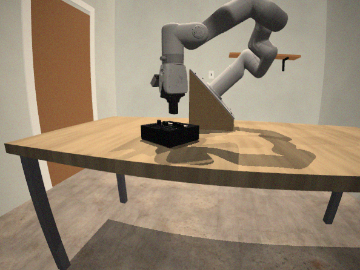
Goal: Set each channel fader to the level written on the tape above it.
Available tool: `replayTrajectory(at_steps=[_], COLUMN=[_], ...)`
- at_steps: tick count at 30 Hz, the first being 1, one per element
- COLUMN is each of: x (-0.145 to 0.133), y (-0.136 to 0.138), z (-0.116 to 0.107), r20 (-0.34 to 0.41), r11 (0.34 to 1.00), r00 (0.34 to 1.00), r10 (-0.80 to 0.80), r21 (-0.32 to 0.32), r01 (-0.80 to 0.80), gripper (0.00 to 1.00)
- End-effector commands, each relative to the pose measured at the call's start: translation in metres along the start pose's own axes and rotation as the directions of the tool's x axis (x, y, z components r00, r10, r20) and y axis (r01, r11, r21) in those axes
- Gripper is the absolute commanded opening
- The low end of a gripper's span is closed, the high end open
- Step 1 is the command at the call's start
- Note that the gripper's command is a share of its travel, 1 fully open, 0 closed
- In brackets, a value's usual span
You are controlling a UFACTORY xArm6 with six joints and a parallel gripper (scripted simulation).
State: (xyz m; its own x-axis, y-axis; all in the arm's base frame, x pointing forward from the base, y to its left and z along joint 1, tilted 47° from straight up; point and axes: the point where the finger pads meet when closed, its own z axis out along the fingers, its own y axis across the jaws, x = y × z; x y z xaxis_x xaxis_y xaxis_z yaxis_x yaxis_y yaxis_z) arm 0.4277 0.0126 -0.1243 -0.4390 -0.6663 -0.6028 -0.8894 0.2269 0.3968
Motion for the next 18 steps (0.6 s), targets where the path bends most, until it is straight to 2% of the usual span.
replayTrajectory(at_steps=[1, 2, 3, 8, 12, 17, 18], x=[-0.011, -0.011, -0.013, -0.023, -0.028, -0.031, -0.031], y=[0.005, 0.005, 0.006, 0.012, 0.015, 0.018, 0.018], z=[-0.001, -0.001, -0.001, -0.001, 0.0, 0.0, 0.0], r20=[0.003, 0.003, -0.003, -0.011, -0.018, -0.024, -0.024], r11=[0.973, 0.973, 0.932, 0.848, 0.731, 0.55, 0.55], r00=[0.973, 0.973, 0.932, 0.848, 0.731, 0.55, 0.55], r10=[-0.229, -0.229, -0.363, -0.529, -0.682, -0.835, -0.835], r21=[0.024, 0.024, 0.022, 0.016, 0.01, 0.006, 0.006], r01=[0.229, 0.229, 0.363, 0.529, 0.682, 0.835, 0.835], gripper=[0.0, 0.0, 0.0, 0.0, 0.0, 0.0, 0.0])
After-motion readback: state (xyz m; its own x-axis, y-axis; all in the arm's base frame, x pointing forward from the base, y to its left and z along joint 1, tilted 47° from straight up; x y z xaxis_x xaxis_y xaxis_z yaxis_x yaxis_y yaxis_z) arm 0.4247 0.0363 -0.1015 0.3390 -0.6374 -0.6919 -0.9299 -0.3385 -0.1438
